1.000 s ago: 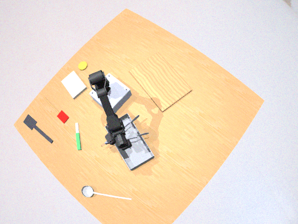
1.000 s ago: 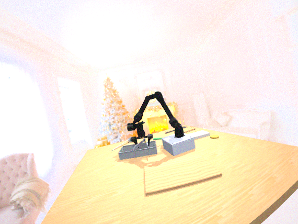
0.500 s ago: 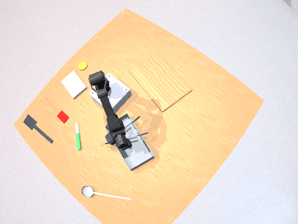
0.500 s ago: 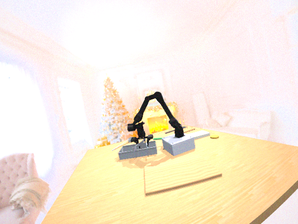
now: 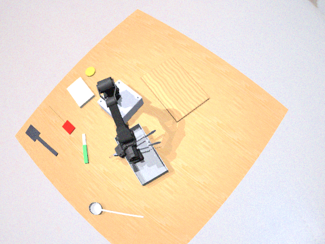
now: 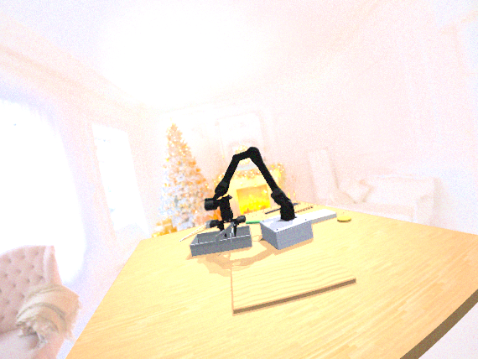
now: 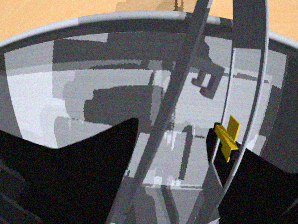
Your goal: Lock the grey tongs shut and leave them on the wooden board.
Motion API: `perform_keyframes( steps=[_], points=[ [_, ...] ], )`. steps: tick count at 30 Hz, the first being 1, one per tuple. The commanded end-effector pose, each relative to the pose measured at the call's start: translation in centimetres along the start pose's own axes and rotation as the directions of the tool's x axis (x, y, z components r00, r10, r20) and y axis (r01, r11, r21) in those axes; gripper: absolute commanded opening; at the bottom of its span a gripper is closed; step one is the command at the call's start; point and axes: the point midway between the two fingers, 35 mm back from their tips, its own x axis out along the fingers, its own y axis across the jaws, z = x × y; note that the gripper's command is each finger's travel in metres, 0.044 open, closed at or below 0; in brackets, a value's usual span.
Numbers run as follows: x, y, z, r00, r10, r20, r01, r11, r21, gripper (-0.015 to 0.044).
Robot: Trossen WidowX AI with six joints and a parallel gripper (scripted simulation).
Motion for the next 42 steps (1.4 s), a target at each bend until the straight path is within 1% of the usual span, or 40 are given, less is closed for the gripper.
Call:
perform_keyframes(
  steps=[1,29,34,35,36,39,42],
  points=[
    [0.0,0.0,0.0,1.0,0.0,0.0,0.0,1.0,0.0,0.0201],
    [0.0,0.0,0.0,1.0,0.0,0.0,0.0,1.0,0.0,0.0015],
    [0.0,0.0,0.0,1.0,0.0,0.0,0.0,1.0,0.0,-0.0117],
    [-0.3,0.1,0.0,1.0,0.0,0.0,0.0,1.0,0.0,-0.0143],
    [-0.8,0.2,0.0,1.0,0.0,0.0,0.0,1.0,0.0,-0.015],
    [-3.7,0.7,0.1,1.0,-0.001,-0.001,0.001,1.0,0.001,-0.015],
    [-8.2,0.8,0.1,1.0,-0.003,-0.002,0.003,1.0,0.002,-0.015]
  ],
)
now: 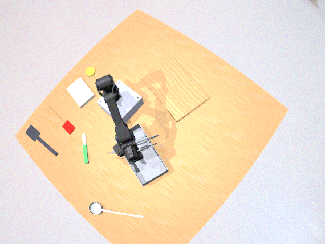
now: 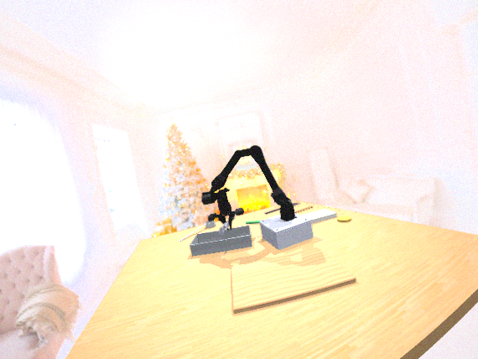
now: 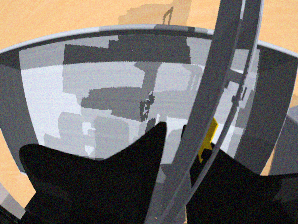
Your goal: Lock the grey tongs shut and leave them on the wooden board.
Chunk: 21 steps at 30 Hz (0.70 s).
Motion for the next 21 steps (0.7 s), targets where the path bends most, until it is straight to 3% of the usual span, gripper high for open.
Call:
perform_keyframes(
  steps=[1,4,15,21],
  points=[
    [-6.0,0.3,0.1,0.999,0.032,0.001,-0.032,0.999,-0.002,-0.015],
    [-8.6,-0.3,0.0,1.0,0.031,0.001,-0.031,1.0,-0.001,-0.015],
    [-8.4,-0.2,-0.1,1.0,0.03,0.003,-0.03,1.0,0.006,-0.015],
    [-8.4,0.0,-2.6,1.0,0.03,0.002,-0.03,0.997,0.066,-0.015]
  ],
)
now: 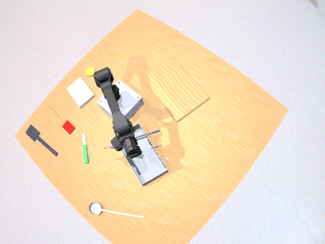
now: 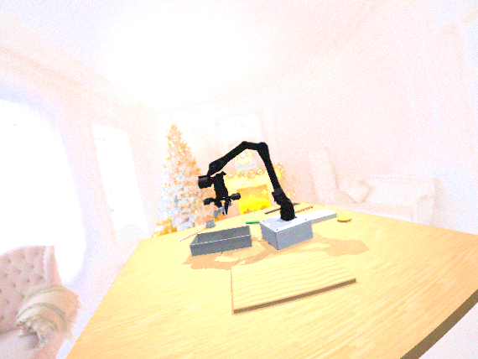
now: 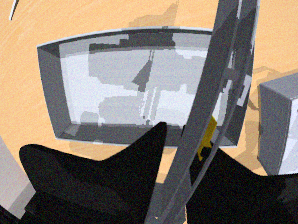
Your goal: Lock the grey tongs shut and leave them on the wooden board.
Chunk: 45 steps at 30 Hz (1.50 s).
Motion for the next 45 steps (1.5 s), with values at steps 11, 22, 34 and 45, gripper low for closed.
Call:
perform_keyframes(
  steps=[11,22,34,45],
  points=[
    [-0.1,-0.3,-7.2,1.0,-0.001,-0.002,0.001,0.988,0.153,-0.015],
    [-0.2,-1.7,-13.0,1.0,0.001,-0.007,0.001,0.959,0.283,-0.015],
    [-0.4,-4.6,-19.1,1.0,-0.003,-0.017,0.01,0.894,0.448,-0.015],
    [-0.4,-5.8,-21.1,1.0,-0.005,-0.019,0.013,0.9,0.436,-0.015]
  ],
)
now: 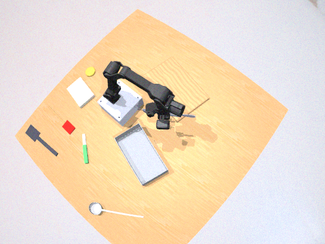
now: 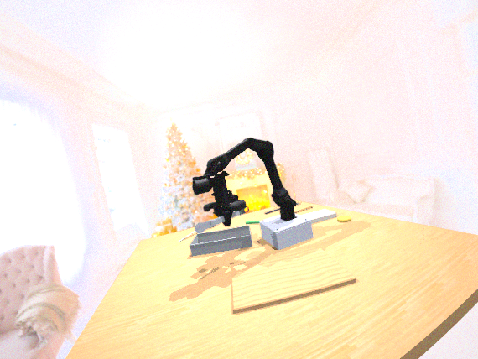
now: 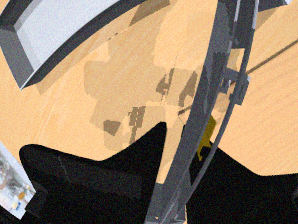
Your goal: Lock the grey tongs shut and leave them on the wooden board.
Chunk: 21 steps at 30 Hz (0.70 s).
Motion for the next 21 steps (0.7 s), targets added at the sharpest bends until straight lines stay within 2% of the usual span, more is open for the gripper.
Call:
perform_keyframes(
  steps=[1,11,21],
  points=[
    [0.0,-0.4,-0.2,1.0,0.002,0.003,-0.002,0.997,-0.071,-0.015],
    [0.0,-1.9,-1.1,1.0,0.01,0.001,-0.008,0.892,-0.452,-0.015],
    [0.0,-3.6,-1.7,1.0,0.007,0.002,-0.003,0.644,-0.765,-0.015]
  ],
)
